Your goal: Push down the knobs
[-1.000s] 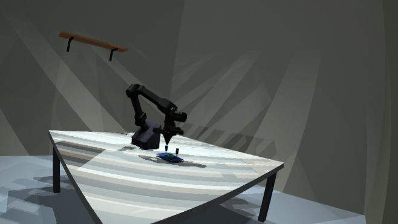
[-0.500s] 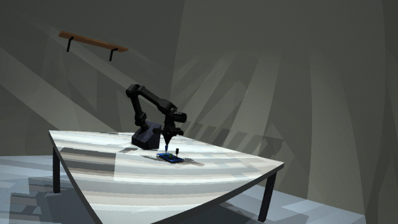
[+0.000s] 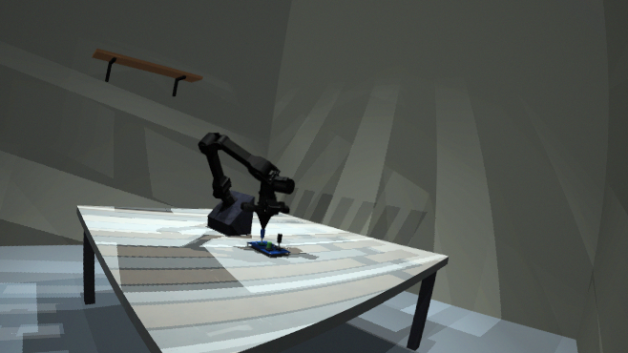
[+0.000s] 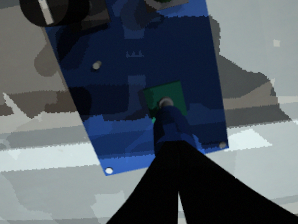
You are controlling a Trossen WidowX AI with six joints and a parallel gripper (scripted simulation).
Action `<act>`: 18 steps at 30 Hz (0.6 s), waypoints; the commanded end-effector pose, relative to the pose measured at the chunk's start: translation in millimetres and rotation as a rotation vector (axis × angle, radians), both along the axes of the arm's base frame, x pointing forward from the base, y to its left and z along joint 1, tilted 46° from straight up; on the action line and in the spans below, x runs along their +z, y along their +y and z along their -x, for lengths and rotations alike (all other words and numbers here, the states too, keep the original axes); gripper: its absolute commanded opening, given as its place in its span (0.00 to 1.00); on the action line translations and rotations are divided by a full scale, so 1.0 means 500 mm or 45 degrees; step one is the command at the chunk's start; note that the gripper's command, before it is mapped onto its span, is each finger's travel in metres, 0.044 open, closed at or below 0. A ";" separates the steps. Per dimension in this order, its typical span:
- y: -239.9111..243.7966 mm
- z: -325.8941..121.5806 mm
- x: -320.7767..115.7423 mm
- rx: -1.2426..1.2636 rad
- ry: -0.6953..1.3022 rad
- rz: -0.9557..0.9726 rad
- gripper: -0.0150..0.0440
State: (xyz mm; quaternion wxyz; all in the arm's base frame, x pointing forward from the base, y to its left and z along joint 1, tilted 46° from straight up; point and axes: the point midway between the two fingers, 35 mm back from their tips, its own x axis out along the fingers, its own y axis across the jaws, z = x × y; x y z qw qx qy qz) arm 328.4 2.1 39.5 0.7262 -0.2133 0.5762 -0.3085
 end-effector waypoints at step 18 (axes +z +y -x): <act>-0.010 -0.001 -0.009 0.001 0.004 0.006 0.25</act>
